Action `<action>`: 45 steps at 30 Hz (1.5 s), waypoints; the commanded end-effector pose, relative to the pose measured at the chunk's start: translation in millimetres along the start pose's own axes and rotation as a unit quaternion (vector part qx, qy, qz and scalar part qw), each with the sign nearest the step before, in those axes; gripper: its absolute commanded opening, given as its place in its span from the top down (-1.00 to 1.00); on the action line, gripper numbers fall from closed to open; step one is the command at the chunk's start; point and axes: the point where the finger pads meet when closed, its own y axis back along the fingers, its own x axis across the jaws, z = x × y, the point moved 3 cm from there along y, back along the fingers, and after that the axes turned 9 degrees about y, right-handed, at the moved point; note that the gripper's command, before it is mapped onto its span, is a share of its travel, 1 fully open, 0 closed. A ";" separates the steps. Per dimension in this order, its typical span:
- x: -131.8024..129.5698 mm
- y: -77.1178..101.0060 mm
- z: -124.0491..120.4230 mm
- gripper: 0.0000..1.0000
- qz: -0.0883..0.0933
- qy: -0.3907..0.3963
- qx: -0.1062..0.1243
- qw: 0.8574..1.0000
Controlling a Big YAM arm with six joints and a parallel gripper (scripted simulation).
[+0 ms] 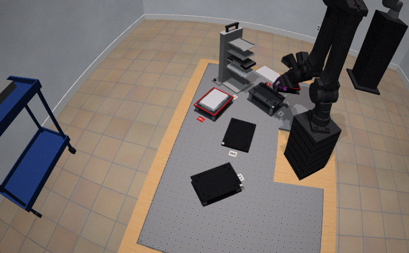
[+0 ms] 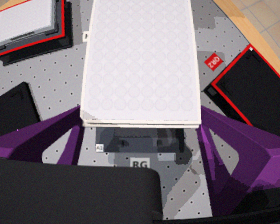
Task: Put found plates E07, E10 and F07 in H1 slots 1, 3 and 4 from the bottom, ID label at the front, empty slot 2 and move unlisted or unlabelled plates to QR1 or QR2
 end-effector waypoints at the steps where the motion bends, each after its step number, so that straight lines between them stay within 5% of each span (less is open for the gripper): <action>1: 0.8 -2.2 2.3 -0.72 -0.001 0.001 -0.007 1.000; 45: 2.2 -16.3 -10.9 -0.72 -0.002 0.002 -0.008 1.000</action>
